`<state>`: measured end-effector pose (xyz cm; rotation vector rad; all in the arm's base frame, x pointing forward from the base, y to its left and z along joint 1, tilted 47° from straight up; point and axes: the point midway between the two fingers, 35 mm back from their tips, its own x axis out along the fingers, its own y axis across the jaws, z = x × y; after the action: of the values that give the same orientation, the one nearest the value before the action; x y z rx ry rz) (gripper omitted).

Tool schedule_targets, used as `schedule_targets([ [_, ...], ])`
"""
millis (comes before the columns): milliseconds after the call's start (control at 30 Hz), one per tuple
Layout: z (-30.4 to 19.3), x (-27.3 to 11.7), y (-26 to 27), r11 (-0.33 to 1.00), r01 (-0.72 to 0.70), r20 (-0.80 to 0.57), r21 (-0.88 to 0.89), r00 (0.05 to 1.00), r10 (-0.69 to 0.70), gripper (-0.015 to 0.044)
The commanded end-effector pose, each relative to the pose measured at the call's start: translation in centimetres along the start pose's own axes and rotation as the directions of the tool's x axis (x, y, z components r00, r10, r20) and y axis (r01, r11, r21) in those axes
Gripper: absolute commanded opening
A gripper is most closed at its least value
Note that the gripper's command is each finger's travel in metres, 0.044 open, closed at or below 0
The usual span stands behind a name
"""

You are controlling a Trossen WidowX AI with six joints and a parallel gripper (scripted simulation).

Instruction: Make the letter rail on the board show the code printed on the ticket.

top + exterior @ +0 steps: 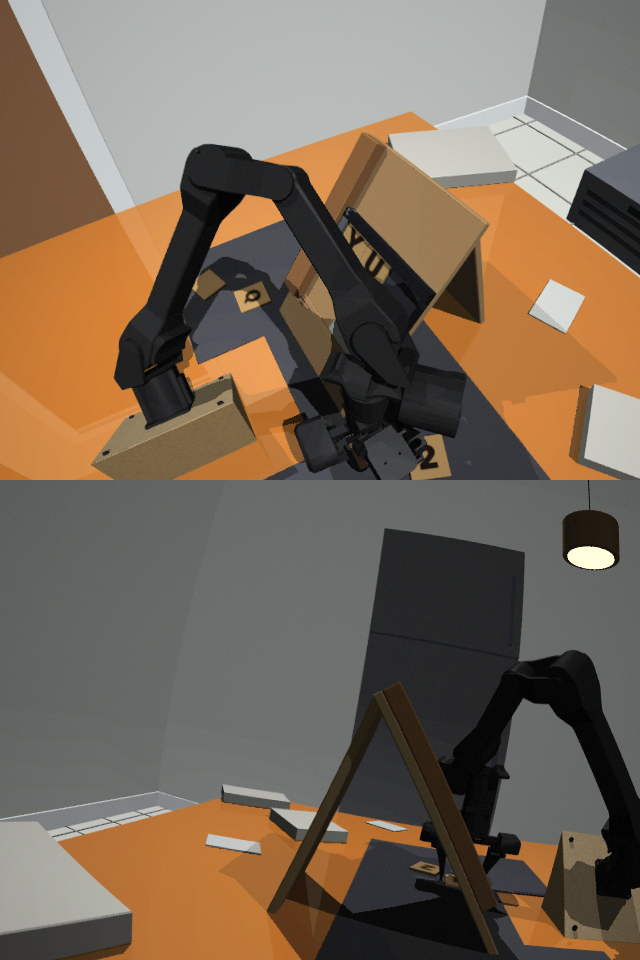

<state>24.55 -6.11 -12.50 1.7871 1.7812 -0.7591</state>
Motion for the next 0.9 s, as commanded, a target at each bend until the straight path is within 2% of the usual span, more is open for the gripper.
schedule_targets([
  [0,-0.02,0.08,0.01,1.0,-0.003,-0.002,0.006,1.0,0.003,0.034],
  [67,-0.02,0.08,0.01,1.0,-0.003,-0.002,0.006,1.0,0.003,0.034],
  [600,-0.02,0.08,-0.02,1.0,-0.003,-0.002,0.006,1.0,0.003,0.0233],
  [867,-0.04,-0.52,-0.08,1.0,-0.003,-0.002,0.006,1.0,0.003,0.0023],
])
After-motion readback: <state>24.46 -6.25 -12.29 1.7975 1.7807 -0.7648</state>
